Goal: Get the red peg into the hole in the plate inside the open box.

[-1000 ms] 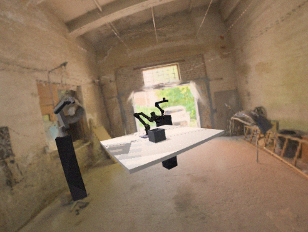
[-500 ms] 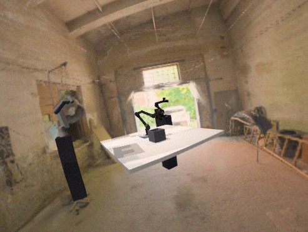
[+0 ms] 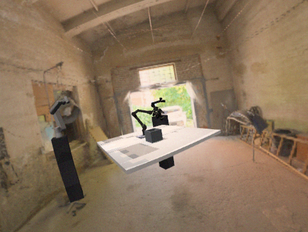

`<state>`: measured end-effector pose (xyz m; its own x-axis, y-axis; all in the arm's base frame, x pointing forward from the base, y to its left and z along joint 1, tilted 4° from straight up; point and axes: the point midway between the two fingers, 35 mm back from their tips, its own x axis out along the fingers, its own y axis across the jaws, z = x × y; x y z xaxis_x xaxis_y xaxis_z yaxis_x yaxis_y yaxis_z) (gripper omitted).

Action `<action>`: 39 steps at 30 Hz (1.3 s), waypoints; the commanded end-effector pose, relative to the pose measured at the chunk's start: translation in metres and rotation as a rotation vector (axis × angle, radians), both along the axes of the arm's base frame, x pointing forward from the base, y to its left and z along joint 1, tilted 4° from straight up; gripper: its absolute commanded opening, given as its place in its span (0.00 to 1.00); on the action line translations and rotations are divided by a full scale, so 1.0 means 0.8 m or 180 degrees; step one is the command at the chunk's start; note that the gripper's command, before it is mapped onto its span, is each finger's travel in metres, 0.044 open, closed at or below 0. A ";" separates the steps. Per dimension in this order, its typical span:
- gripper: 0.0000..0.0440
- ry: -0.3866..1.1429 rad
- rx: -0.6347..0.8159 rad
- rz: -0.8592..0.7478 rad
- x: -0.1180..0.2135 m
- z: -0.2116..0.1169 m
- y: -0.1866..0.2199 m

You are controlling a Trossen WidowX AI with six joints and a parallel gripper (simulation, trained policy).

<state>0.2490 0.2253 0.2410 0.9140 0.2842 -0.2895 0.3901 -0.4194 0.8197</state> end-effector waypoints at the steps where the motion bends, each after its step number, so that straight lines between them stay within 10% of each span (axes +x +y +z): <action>1: 1.00 0.0169 -0.0306 0.0135 0.003 -0.007 -0.005; 39: 1.00 0.2924 -0.2174 0.1623 -0.088 -0.126 -0.123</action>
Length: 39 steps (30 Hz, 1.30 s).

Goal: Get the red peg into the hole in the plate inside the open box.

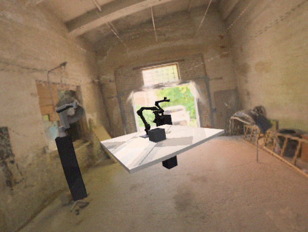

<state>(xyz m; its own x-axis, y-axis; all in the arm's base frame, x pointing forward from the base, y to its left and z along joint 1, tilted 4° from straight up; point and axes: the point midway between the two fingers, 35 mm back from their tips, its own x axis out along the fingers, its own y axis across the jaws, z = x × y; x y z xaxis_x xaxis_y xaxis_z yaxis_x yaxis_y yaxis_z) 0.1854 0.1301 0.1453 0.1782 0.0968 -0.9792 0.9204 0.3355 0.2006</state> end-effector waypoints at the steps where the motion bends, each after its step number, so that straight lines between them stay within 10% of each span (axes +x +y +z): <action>1: 1.00 0.0215 -0.0054 0.0051 -0.011 -0.008 -0.005; 30: 0.99 0.0863 -0.0081 -0.0080 -0.035 -0.115 -0.011; 39: 0.57 0.0839 -0.0050 -0.0089 -0.027 -0.133 -0.007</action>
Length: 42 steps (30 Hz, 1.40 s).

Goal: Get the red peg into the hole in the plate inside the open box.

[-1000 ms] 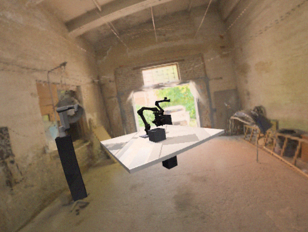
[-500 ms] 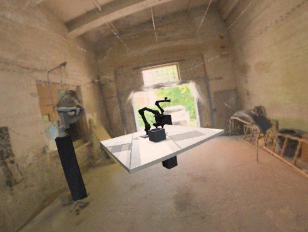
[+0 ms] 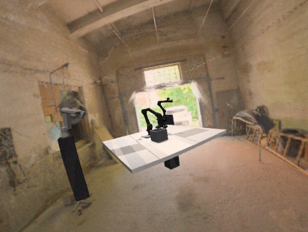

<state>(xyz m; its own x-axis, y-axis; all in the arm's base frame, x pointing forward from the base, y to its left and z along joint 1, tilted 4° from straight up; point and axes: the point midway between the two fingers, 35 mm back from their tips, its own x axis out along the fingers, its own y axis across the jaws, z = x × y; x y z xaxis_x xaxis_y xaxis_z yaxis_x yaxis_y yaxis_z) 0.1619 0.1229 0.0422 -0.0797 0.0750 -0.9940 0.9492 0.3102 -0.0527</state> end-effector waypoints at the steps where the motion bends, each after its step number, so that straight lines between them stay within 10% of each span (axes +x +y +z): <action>1: 0.51 -0.0001 0.0021 0.0007 0.004 -0.005 0.002; 10: 0.00 -0.0043 0.0108 0.0126 0.015 -0.007 0.010; 42: 0.00 -0.1095 0.0586 0.0128 0.084 0.158 -0.011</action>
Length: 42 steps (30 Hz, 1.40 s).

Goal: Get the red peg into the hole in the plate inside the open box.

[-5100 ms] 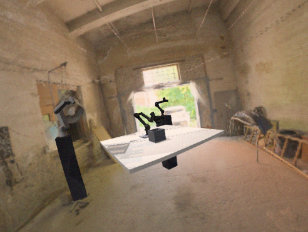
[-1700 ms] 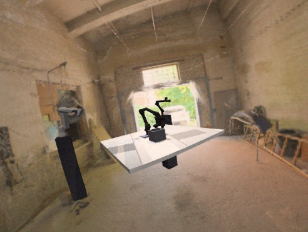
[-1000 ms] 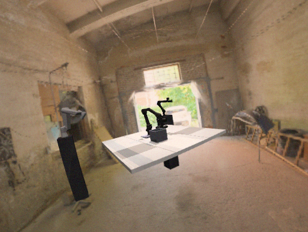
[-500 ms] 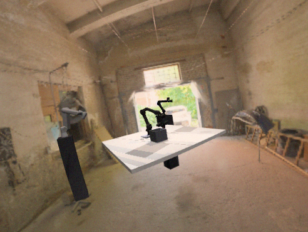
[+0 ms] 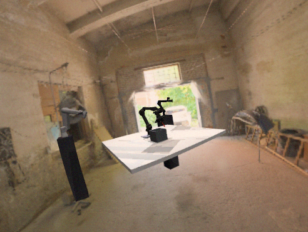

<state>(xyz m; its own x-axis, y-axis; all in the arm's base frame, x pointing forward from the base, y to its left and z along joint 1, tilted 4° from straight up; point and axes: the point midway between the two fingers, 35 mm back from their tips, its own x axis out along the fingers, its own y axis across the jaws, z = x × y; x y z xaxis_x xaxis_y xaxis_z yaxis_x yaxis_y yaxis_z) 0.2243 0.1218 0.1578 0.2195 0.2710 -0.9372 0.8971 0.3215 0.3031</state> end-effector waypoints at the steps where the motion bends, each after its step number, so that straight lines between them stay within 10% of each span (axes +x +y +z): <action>1: 0.00 -0.0131 -0.0058 -0.0026 0.008 0.019 -0.014; 42: 0.00 0.0060 -0.0595 -0.0551 0.085 0.033 -0.182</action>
